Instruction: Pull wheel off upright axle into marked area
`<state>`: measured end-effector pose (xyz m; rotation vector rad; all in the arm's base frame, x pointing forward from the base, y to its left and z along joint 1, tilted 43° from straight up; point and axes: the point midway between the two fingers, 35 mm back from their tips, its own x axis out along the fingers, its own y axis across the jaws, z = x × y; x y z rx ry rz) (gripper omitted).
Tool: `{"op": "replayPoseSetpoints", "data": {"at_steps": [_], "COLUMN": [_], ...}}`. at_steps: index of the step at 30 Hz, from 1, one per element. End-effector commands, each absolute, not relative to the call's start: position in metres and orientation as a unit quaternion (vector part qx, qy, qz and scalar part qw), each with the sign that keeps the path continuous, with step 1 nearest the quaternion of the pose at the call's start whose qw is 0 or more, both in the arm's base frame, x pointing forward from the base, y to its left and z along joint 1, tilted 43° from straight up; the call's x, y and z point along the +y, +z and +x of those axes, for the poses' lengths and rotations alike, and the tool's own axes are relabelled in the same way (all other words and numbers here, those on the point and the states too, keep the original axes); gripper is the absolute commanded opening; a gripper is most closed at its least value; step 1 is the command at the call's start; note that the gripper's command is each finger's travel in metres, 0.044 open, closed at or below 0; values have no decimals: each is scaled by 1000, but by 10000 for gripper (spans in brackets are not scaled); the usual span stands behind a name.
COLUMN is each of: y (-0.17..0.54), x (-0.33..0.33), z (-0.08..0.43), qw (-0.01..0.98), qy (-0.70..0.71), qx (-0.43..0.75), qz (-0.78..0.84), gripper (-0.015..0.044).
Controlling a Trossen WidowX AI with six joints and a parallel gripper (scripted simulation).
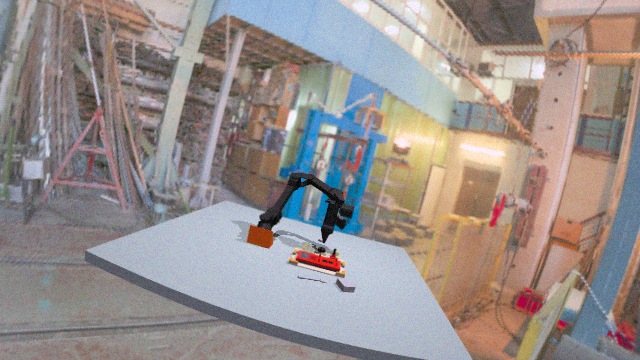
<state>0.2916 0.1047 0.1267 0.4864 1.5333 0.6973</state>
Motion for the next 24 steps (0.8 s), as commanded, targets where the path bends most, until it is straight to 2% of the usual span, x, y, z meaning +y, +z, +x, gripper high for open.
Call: {"op": "replayPoseSetpoints", "data": {"at_steps": [1,6,7,11,24], "y": [137,135,137,143,144], "x": [96,62,53,28,27], "z": [292,264,255,222,220], "qw": [642,643,643,640,640], "qy": [306,300,300,304,305], "qx": [671,672,673,673,673], "qz": [212,210,210,211,211], "gripper": [300,431,440,440,440]}}
